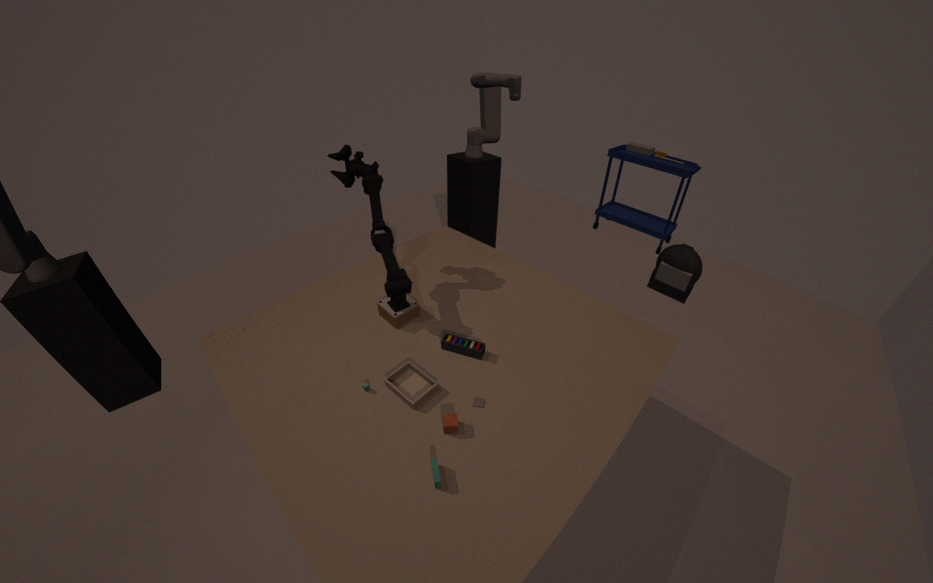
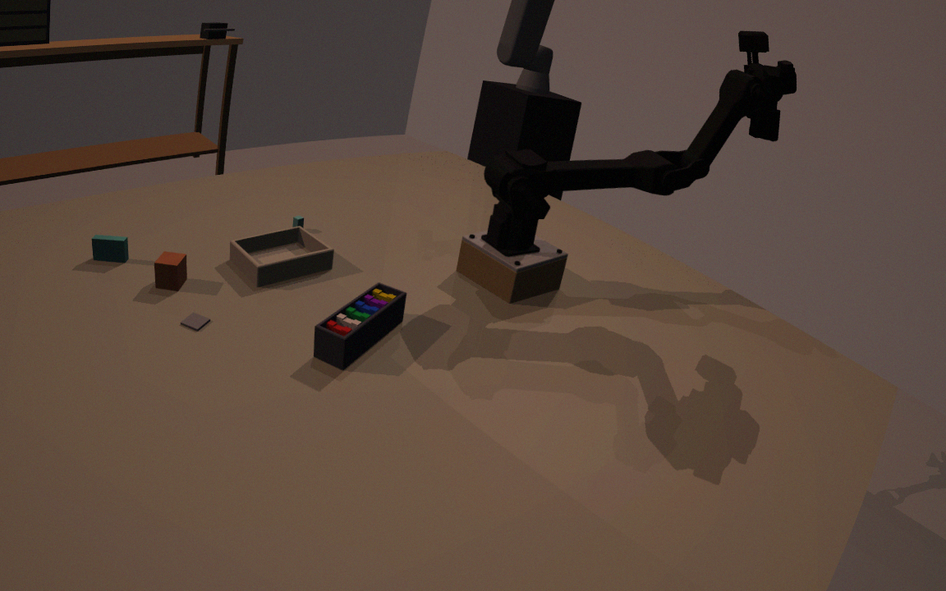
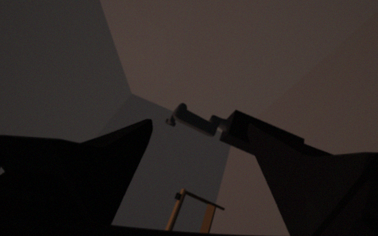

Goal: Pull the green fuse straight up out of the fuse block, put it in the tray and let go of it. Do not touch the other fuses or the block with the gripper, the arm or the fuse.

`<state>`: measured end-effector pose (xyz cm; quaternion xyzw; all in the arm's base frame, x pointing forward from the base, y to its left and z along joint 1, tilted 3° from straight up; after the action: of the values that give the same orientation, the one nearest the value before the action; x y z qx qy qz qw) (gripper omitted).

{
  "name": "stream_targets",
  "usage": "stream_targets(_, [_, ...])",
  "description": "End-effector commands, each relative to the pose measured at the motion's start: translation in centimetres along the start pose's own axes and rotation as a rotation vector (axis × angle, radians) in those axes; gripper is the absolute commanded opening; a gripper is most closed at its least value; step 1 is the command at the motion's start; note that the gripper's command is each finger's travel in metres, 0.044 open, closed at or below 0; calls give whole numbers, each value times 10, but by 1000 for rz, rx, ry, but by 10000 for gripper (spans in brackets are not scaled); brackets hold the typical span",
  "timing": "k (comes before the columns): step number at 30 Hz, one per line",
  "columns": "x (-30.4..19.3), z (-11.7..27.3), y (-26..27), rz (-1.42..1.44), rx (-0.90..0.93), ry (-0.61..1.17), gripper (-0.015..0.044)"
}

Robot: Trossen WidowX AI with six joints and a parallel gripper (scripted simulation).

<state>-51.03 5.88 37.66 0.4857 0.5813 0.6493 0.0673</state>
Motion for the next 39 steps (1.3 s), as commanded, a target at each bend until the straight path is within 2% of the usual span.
stream_targets(1, [0, 0, 2, 1, 4, -2, 374])
stream_targets(12, [6, 13, 128, 44, 202, -138, 85])
stream_targets(13, [7, 18, 138, 48, 217, -164, 74])
stream_targets(17, [4, 31, 185, 60, 309, -215, 74])
stream_targets(30, [-41, 86, 330, 103, 672, -224, 74])
stream_targets(39, [-79, 127, 392, 83, 846, -170, 74])
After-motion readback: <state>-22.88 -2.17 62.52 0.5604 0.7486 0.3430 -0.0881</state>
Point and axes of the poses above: the point midway between the two fingers, 35 mm back from their tips, its own z axis back along the fingers, its own y axis across the jaws, x = y × z, the point moved 6 cm from there along z, back along the fingers, and after that the axes turned 14 degrees about z, right-handed, at the moved point
